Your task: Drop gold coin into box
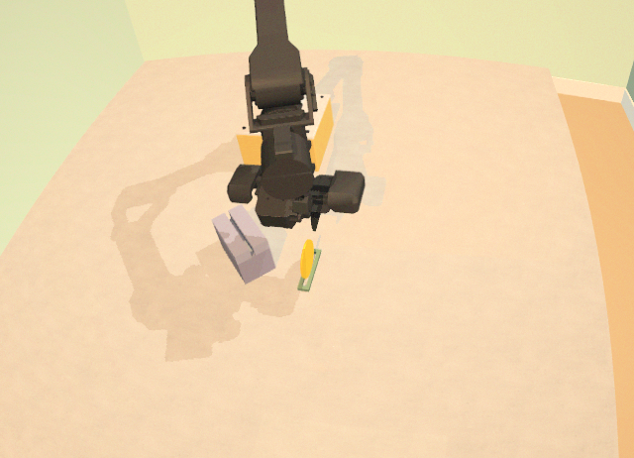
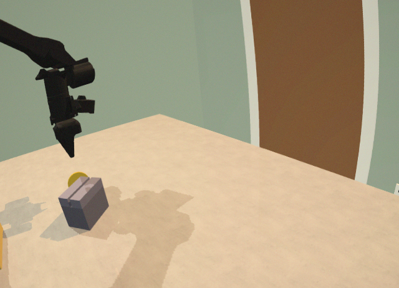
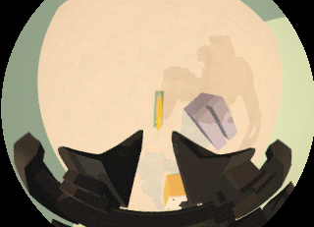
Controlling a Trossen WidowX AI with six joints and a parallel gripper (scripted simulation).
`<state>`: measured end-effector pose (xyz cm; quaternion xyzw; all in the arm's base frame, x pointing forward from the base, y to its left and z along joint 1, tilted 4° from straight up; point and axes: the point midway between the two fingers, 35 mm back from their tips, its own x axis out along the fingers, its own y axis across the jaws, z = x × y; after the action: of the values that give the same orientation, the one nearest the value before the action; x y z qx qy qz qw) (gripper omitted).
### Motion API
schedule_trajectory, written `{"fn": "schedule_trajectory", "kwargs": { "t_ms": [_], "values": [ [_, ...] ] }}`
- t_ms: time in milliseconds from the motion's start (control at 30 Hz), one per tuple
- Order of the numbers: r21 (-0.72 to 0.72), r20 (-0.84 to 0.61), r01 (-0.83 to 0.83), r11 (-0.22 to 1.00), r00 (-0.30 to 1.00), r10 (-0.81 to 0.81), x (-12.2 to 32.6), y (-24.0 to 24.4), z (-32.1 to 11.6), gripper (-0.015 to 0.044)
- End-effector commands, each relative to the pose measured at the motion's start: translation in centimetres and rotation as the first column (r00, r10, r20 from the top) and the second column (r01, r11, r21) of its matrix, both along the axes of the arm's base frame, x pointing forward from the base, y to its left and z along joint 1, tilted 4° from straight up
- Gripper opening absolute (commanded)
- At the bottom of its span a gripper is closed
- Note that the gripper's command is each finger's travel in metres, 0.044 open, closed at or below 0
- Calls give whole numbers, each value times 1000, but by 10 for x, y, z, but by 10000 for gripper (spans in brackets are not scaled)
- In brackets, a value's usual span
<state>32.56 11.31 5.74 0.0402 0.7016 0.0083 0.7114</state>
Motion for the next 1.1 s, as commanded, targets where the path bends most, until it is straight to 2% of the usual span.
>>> {"fn": "schedule_trajectory", "kwargs": {
  "t_ms": [0, 1067],
  "values": [
    [-9, -20, -2, 1000, 1000, 1, -3, -3, -15, 161],
    [-9, -21, -3, 1000, 1000, 3, 0, 0, -67, 161]
  ]
}}
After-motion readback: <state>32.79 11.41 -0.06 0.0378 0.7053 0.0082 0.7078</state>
